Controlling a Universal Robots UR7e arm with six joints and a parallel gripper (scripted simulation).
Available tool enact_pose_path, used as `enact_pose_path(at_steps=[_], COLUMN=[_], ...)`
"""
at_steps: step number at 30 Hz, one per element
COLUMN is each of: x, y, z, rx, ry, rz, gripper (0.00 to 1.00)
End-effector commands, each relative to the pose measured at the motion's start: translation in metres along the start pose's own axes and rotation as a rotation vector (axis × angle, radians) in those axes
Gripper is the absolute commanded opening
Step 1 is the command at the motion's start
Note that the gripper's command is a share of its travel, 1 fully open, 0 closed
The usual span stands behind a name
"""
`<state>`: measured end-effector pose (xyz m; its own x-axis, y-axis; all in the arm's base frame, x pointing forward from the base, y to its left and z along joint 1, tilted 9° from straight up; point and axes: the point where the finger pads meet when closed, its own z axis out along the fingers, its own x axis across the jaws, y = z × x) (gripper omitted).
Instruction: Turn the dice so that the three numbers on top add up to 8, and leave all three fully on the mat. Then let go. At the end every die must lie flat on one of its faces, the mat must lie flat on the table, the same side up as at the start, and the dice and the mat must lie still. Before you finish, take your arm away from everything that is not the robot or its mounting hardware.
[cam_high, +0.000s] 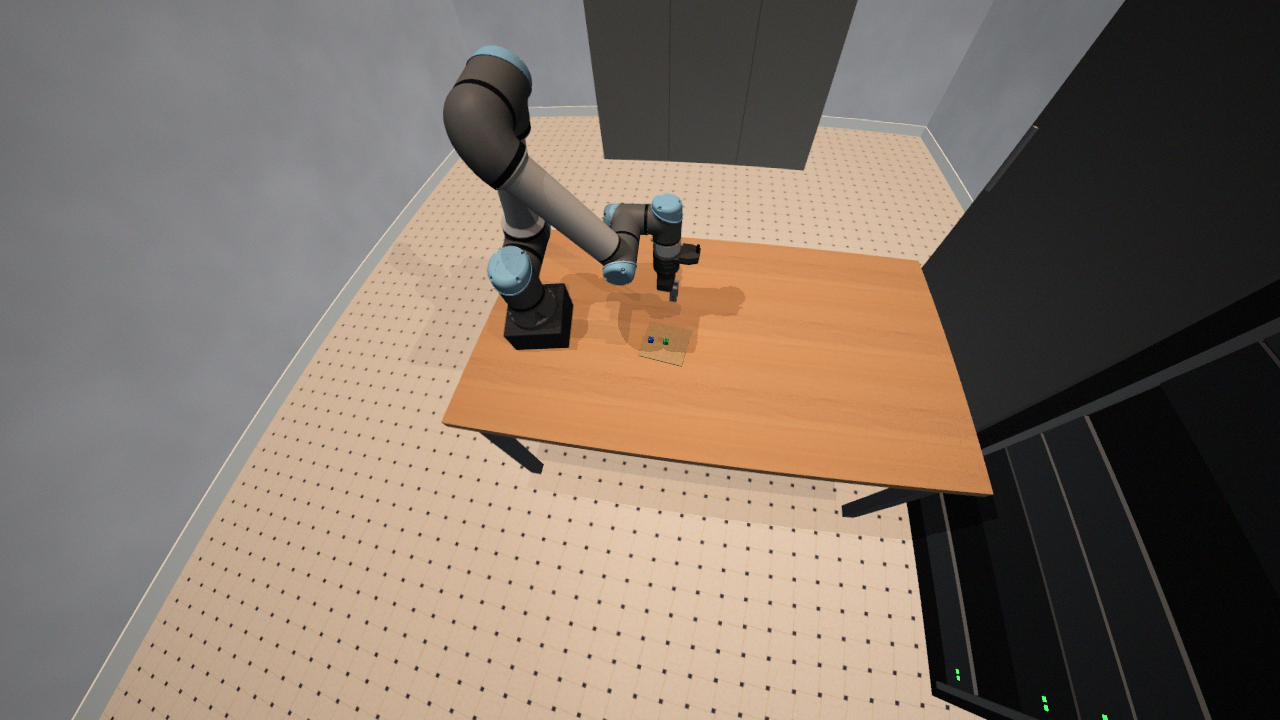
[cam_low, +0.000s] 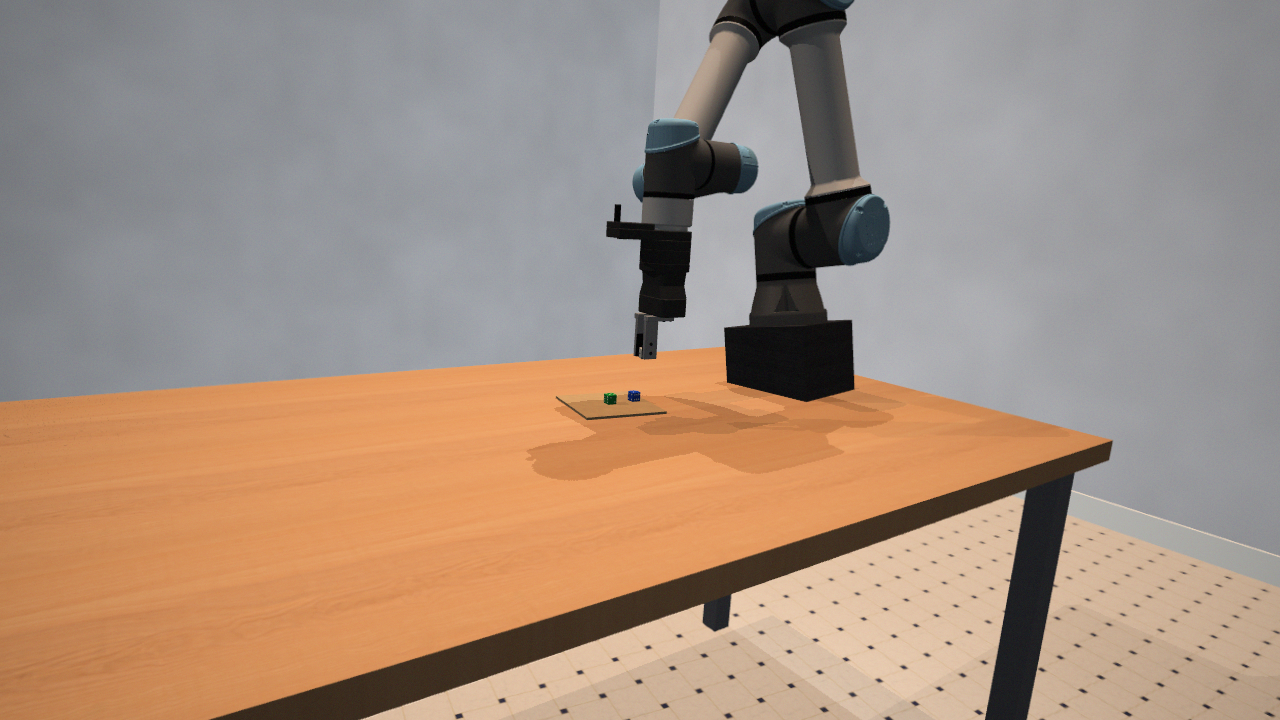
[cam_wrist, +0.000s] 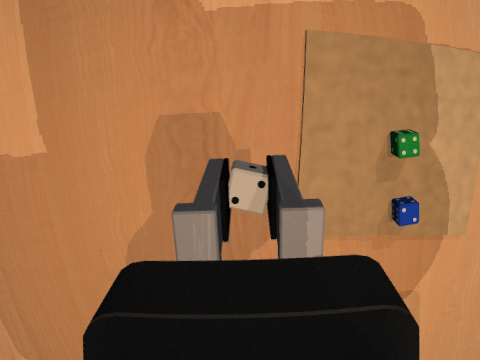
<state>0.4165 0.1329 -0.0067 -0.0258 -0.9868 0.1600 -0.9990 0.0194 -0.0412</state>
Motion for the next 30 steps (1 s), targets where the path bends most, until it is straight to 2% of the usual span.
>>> enact_pose_path(at_steps=[1,5,9,25,30], x=[0.039,0.081,0.1,0.101,0.101], y=[-0.022,-0.039,-0.045,-0.045,-0.046], z=[-0.002,-0.003,-0.003,-0.003,0.005], rx=[0.001,0.001,0.001,0.001,0.001], ry=[-0.004,-0.003,-0.002,-0.002,-0.002], rz=[-0.037,-0.074,-0.09,-0.091,-0.091], gripper=[0.34,0.34,0.34,0.34,0.34])
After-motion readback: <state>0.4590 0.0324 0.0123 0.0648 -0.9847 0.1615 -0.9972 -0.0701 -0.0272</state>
